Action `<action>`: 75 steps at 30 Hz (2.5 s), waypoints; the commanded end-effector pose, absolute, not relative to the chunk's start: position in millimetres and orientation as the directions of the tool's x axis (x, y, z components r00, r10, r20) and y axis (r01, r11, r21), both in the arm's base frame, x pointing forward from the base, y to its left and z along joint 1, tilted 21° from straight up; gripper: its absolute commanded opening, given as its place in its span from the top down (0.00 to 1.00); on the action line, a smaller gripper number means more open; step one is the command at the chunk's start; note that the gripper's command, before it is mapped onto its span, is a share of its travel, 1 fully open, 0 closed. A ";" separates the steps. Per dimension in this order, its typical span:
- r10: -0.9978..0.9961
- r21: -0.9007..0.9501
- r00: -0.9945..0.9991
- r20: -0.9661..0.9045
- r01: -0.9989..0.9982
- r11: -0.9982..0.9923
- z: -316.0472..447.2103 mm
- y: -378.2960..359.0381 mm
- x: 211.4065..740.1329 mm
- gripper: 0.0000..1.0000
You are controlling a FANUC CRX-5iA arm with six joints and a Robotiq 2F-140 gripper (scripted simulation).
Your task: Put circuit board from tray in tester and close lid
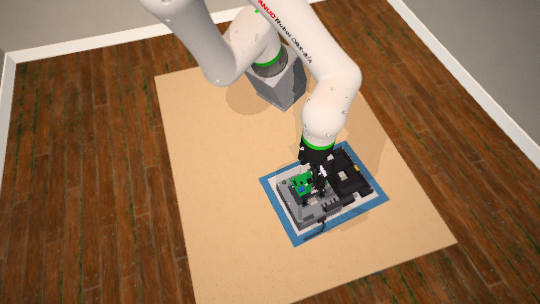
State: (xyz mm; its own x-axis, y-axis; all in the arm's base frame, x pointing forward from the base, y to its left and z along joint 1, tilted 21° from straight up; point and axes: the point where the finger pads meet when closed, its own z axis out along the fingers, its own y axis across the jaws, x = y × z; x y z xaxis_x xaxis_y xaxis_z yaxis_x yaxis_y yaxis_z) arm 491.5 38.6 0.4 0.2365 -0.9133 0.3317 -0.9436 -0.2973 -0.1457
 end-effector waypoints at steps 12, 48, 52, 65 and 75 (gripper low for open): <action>-0.913 -0.146 0.236 0.332 -0.944 -0.297 0.6 38.6 491.7 0.54; -0.913 -0.146 0.237 0.332 -0.944 -0.297 0.5 38.6 491.7 0.54; -0.913 -0.146 0.237 0.332 -0.944 -0.297 -0.3 38.3 491.9 0.54; -0.913 -0.146 0.237 0.332 -0.944 -0.297 -11.9 34.9 494.8 0.54; -0.913 -0.146 0.237 0.332 -0.944 -0.297 -29.1 29.7 499.1 0.54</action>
State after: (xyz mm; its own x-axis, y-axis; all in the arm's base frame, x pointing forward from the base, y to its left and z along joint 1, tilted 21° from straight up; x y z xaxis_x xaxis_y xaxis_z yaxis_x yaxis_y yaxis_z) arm 497.7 30.9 -24.7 0.2367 -0.9133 0.3315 -0.9436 -0.2973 -0.1454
